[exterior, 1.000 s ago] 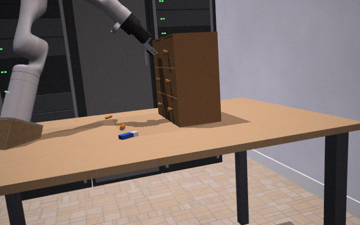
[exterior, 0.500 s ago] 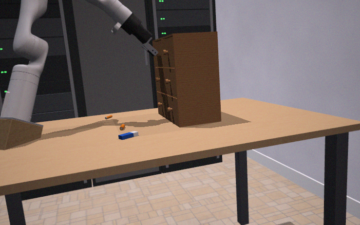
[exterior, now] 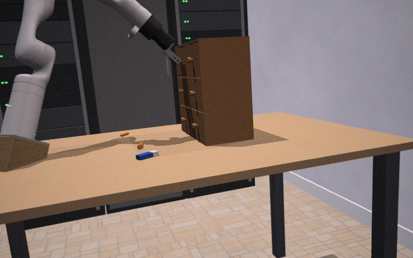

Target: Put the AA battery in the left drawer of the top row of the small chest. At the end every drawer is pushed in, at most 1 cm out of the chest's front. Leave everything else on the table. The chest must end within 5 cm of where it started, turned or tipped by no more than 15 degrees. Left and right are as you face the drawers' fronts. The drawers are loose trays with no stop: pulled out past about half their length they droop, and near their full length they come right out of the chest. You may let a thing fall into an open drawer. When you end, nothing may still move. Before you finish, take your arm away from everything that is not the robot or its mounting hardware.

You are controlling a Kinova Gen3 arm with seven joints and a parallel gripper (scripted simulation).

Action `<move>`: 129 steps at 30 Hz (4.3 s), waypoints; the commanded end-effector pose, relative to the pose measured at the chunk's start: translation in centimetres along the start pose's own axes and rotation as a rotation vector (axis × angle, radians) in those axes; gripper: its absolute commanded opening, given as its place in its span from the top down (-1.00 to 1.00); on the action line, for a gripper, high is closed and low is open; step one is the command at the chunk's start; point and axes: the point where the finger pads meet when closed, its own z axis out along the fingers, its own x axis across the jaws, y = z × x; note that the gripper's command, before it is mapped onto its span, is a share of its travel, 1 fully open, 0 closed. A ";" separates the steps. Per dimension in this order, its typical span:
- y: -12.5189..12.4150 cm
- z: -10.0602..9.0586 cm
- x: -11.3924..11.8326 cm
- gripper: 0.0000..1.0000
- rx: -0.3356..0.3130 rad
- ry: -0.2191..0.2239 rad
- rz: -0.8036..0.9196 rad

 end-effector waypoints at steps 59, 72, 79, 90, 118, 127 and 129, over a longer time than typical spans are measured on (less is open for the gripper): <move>-2.0 -1.9 0.0 0.26 0.002 0.001 -0.007; -3.2 -3.0 0.1 0.26 0.003 0.003 -0.008; -3.9 -3.6 0.2 0.26 0.005 0.005 -0.010; -4.5 -4.2 0.3 0.26 0.006 0.006 -0.010; -4.8 -4.6 0.3 0.26 0.003 0.006 -0.008; -4.8 -4.6 0.3 0.02 0.003 0.006 -0.008; -4.8 -4.6 0.3 -0.10 0.003 0.006 -0.008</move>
